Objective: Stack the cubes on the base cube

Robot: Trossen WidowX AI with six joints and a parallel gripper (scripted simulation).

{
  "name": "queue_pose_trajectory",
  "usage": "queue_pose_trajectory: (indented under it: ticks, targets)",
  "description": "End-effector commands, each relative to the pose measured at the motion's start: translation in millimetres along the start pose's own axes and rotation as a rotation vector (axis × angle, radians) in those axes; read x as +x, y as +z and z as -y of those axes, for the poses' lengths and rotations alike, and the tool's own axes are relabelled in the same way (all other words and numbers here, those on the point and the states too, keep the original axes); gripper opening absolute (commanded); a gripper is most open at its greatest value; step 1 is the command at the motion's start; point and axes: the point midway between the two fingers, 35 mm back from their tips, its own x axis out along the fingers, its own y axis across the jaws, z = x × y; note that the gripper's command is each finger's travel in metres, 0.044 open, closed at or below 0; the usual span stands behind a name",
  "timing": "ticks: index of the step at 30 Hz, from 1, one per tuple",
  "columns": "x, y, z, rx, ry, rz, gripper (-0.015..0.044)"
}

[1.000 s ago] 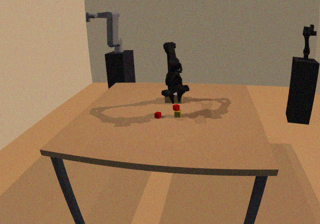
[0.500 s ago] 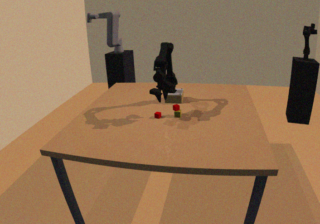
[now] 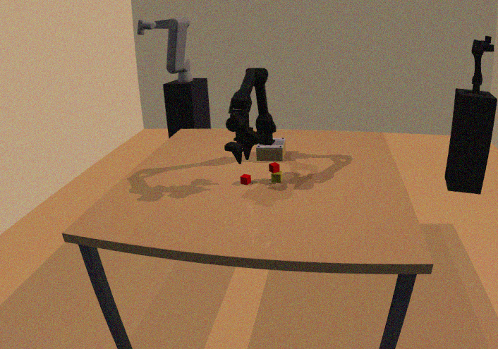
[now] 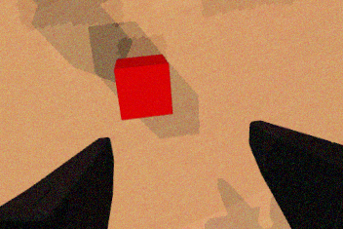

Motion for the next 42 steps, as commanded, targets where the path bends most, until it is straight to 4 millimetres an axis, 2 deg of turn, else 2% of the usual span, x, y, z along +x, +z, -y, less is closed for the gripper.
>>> queue_pose_trajectory:
  ticks: [1, 5, 9, 15, 36, 42]
  targets:
    - [34.8, -1.4, -9.8, -0.006, 0.039, -0.004, 0.0265]
    - [37.3, -1.4, -10.1, -0.006, 0.039, -0.004, 0.0265]
    - [50.7, -1.5, -10.7, -0.006, 0.039, -0.004, 0.0265]
    - [52.6, -1.5, -10.8, -0.006, 0.039, -0.004, 0.0265]
    - [84.2, -1.7, -12.3, -0.006, 0.039, -0.004, 0.0265]
    - [84.2, -1.7, -12.3, -0.006, 0.039, -0.004, 0.0107]
